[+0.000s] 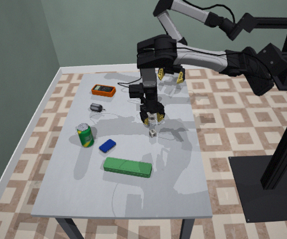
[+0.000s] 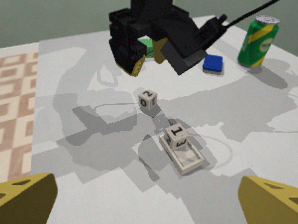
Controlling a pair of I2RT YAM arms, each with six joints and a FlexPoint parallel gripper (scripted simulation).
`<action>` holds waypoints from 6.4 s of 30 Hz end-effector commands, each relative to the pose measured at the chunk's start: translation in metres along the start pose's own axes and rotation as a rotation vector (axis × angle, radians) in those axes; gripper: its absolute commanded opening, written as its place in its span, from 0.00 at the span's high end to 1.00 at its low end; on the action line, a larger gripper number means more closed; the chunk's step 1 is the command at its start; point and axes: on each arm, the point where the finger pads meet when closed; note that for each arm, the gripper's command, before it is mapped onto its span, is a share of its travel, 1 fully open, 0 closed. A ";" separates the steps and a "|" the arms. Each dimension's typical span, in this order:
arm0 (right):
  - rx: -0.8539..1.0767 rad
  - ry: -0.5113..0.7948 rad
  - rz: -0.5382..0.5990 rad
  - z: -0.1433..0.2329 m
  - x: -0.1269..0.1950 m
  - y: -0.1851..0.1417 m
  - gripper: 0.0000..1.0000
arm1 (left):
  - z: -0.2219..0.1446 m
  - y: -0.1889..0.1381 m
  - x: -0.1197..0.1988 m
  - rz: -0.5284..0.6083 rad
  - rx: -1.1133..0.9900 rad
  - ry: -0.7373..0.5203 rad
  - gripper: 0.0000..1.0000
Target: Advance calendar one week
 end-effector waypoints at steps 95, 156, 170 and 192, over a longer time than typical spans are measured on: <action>0.123 0.054 -0.029 -0.002 -0.018 0.032 0.00 | -0.003 -0.057 -0.043 0.085 1.438 -1.033 0.45; 0.094 0.001 -0.011 -0.019 -0.019 0.021 0.00 | 0.014 0.015 -0.053 0.474 1.634 -0.547 0.80; 0.094 0.001 -0.011 -0.019 -0.019 0.021 0.00 | -0.006 0.005 -0.034 0.538 1.607 -0.562 0.80; 0.094 0.001 -0.011 -0.019 -0.019 0.021 0.00 | 0.021 0.019 -0.044 0.374 1.518 -0.547 0.80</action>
Point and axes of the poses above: on each arm, the point where the finger pads meet when closed, its own x axis back along the fingers, its own z axis across the jaws, y = z × x, and after that the axes turned 13 degrees about x, right-handed
